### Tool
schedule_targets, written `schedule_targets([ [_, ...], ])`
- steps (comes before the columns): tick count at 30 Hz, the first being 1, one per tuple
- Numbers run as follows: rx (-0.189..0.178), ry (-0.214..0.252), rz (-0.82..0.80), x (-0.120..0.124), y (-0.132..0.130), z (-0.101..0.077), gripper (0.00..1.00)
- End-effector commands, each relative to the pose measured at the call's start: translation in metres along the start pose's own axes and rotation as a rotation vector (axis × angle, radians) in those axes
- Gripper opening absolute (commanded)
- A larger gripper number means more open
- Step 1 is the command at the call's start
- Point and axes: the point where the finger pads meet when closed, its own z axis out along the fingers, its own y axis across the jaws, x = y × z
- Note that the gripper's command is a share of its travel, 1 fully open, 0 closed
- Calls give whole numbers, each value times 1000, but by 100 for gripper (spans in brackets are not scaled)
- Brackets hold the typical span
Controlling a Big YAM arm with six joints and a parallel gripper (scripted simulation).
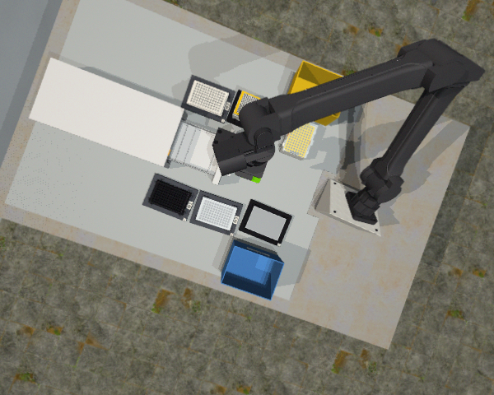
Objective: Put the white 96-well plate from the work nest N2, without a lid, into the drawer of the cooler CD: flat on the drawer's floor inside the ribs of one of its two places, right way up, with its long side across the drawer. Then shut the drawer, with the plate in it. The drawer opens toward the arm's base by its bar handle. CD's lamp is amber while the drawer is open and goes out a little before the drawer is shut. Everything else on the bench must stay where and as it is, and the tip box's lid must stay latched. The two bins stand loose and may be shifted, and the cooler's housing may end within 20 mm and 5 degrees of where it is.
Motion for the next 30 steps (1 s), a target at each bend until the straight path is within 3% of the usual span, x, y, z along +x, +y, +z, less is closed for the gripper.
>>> schedule_targets([
  [1, -27, -19, 27, -29, -12, -2, 100],
  [8, -23, -19, 28, -49, -30, 9, 100],
  [11, -17, -4, 14, -46, -31, 15, 100],
  [25, -17, -19, 28, -91, -69, 32, 100],
  [28, -11, -1, 11, -86, -69, 39, 100],
  [30, -16, -19, 28, -99, -76, 37, 100],
])
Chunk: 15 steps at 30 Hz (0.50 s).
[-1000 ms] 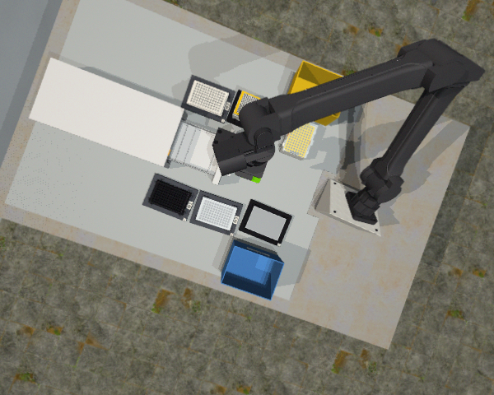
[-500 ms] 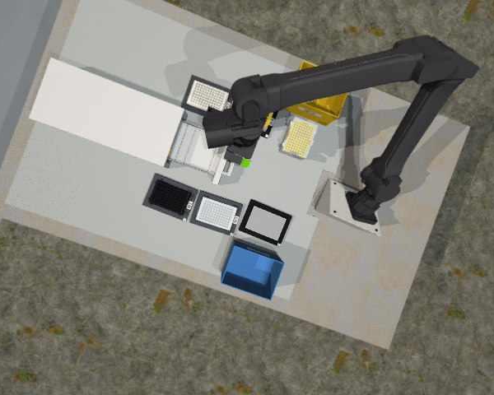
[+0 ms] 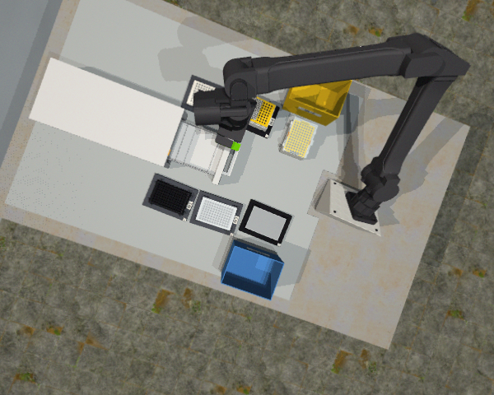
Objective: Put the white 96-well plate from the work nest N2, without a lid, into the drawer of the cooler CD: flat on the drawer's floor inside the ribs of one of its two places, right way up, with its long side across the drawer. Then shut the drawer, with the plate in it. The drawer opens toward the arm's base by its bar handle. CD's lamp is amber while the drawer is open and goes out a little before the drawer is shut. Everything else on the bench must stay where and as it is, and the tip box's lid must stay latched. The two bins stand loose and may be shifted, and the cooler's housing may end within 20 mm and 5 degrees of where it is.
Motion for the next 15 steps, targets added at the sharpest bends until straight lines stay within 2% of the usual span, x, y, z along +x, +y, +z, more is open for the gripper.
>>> schedule_targets([
  [1, -10, -24, 5, -26, -6, -1, 100],
  [12, -6, -24, 5, -57, -33, 16, 100],
  [15, -4, -13, -6, -56, -36, 19, 100],
])
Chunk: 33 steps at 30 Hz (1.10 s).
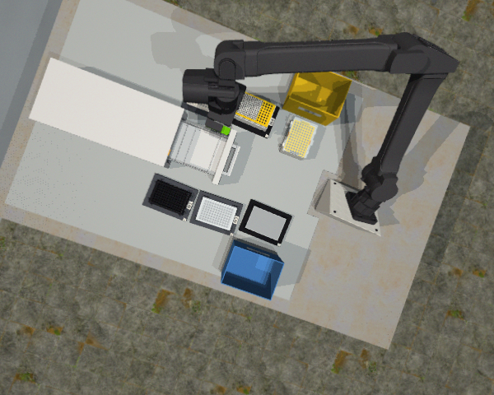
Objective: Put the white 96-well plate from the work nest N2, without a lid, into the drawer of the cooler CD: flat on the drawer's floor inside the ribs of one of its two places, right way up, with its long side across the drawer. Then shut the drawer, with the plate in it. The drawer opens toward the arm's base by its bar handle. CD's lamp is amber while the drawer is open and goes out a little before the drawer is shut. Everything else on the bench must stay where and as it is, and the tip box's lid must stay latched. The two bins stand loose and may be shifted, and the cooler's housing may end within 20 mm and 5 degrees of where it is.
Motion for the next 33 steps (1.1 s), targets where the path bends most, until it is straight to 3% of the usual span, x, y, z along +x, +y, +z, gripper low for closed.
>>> schedule_targets([
  [1, -3, -14, -6, -20, -6, 1, 100],
  [33, 5, -1, -18, -95, -75, 43, 100],
])
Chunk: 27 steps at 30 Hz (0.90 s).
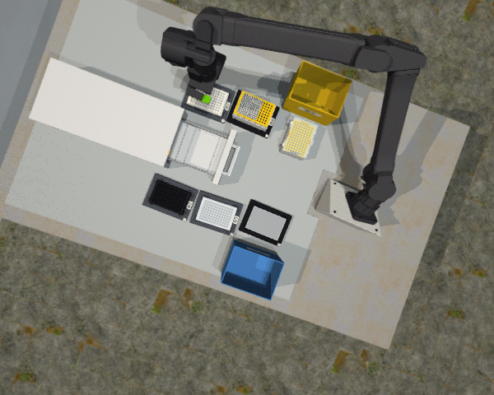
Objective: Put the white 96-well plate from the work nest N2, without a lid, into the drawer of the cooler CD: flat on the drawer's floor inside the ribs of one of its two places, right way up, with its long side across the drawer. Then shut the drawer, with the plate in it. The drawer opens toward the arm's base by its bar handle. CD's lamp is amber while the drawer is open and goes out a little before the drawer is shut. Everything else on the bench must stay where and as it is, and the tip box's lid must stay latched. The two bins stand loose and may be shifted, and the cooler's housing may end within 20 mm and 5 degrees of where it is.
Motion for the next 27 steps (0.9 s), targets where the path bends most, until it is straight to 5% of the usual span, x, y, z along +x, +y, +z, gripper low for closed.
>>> schedule_targets([
  [1, 0, 3, -14, -12, -8, 6, 100],
  [27, 3, 17, -47, -11, 4, 13, 100],
])
